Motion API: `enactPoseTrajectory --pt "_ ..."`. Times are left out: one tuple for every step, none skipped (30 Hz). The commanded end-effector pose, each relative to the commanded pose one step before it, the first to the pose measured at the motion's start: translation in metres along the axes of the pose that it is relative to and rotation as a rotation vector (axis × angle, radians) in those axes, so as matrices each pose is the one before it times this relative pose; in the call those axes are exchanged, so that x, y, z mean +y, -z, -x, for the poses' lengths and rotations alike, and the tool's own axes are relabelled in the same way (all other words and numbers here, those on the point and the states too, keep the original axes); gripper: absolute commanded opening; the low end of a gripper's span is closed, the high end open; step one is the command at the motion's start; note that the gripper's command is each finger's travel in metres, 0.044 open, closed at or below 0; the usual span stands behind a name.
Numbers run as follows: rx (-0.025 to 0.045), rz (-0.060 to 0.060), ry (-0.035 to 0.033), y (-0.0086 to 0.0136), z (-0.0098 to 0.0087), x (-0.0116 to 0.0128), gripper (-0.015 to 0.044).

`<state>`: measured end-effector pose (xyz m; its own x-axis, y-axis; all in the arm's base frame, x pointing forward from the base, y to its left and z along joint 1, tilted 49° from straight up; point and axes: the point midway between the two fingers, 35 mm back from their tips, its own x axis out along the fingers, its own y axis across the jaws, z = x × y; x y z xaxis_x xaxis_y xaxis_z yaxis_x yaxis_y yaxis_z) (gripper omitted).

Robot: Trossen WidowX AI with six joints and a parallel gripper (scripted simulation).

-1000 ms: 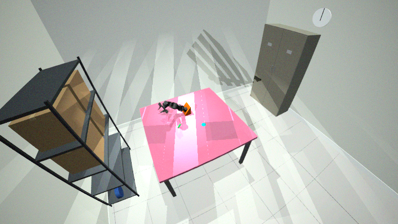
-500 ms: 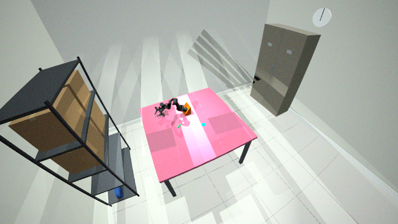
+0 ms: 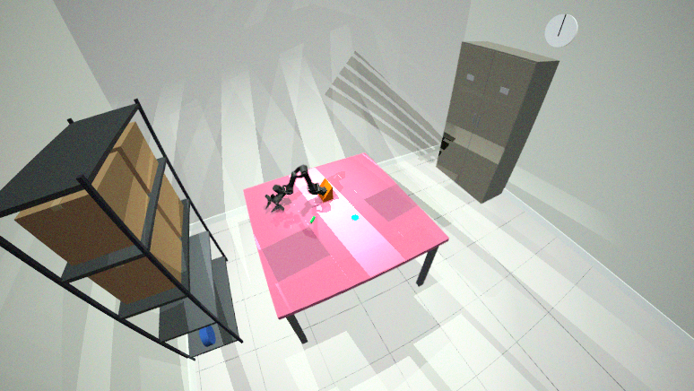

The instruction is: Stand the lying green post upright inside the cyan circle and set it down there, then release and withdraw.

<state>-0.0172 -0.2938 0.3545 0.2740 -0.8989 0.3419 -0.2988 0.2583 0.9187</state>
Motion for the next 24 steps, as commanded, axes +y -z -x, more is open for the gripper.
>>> enactPoseTrajectory --pt "0.03606 0.0228 0.01135 0.01729 -0.01548 0.00118 0.0233" --pt "0.0104 0.005 0.00455 0.00497 -0.00387 -0.00026 0.0233" --pt "0.01045 0.0052 0.00462 0.00506 -0.00381 -0.00023 0.0233" --pt "0.01051 0.0053 0.00469 0.00515 -0.00376 -0.00019 0.0233" --pt "0.01057 0.0055 0.00476 0.00523 -0.0037 -0.00015 0.0233" --pt "0.01064 0.0056 0.00482 0.00531 -0.00364 -0.00011 0.0233" --pt "0.01071 0.0058 0.00487 0.00539 -0.00358 -0.00007 0.0233" --pt "0.01079 0.0059 0.00493 0.00547 -0.00352 -0.00002 0.0233" --pt "0.01087 0.0061 0.00497 0.00555 -0.00346 0.00003 0.0233" --pt "0.01085 0.0062 0.00497 0.00557 -0.00336 0.00009 0.0233" --pt "0.00953 0.0055 0.00436 0.00491 -0.00288 0.00012 0.0233" --pt "0.00775 0.0046 0.00354 0.00401 -0.00229 0.00013 0.0233" --pt "0.00666 0.0007 0.00552 0.00333 -0.00178 -0.00088 0.0233" --pt "0.00875 -0.0043 0.01126 0.00418 -0.00205 -0.00278 0.0233" --pt "0.01109 -0.0049 0.01424 0.0053 -0.00251 -0.00348 0.0233" --pt "0.01316 -0.0052 0.01687 0.0063 -0.00288 -0.00406 0.0233" --pt "0.01376 -0.0047 0.01759 0.00659 -0.0029 -0.00417 0.0233" --pt "0.01402 -0.004 0.01785 0.00671 -0.00285 -0.00417 0.0233" --pt "0.02467 -0.0078 0.01178 0.00911 -0.00391 -0.00277 0.0233" --pt "0.02802 -0.0088 0.00996 0.00993 -0.00424 -0.00235 0.0233" --pt "0.01587 -0.0073 0.01476 0.00712 -0.00346 -0.00287 0.0233" --pt "0.0056 -0.0057 0.01897 0.00475 -0.00273 -0.0033 0.0233" --pt "0.00574 -0.005 0.01927 0.00485 -0.00265 -0.00332 0.0233" --pt "0.00588 -0.0043 0.01955 0.00495 -0.00257 -0.00333 0.0233"
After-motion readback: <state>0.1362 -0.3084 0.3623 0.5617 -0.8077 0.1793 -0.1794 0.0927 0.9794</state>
